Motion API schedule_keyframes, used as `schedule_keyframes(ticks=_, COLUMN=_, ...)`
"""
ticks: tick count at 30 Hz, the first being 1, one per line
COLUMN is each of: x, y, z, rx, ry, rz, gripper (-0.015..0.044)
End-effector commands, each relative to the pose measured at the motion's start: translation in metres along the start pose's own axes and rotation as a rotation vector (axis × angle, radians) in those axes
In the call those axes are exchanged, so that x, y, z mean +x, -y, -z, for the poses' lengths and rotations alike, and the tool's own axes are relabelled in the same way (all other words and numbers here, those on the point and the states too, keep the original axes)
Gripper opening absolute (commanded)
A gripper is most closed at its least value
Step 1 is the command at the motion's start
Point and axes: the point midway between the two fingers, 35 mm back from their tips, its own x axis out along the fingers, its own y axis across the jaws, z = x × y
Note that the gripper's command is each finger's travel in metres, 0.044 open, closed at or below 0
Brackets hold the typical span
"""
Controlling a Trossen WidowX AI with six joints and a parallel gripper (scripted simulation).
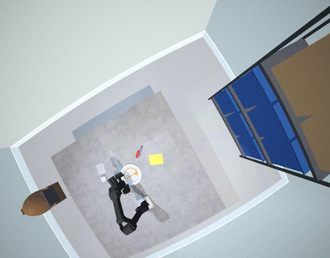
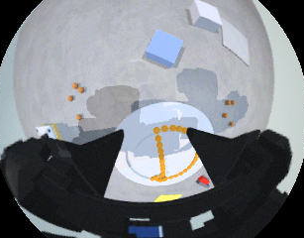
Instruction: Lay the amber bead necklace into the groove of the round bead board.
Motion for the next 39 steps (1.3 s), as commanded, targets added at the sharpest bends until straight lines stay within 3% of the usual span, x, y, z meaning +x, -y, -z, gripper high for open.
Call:
schedule_keyframes(ticks=1, x=-0.002, y=0.0, z=0.0, rx=0.003, ry=0.0, rz=0.004, gripper=0.044)
schedule_keyframes(ticks=21, x=-0.002, y=0.0, z=0.0, rx=0.003, ry=0.0, rz=0.004, gripper=0.044)
schedule_keyframes(ticks=22, x=-0.002, y=0.0, z=0.0, rx=0.02, ry=0.0, rz=0.004, gripper=0.0414)
schedule_keyframes(ticks=33, x=-0.013, y=0.002, z=0.004, rx=1.067, ry=0.002, rz=0.005, gripper=0.0125)
schedule_keyframes(ticks=39, x=-0.02, y=0.003, z=0.007, rx=1.651, ry=0.003, rz=0.004, gripper=0.012)
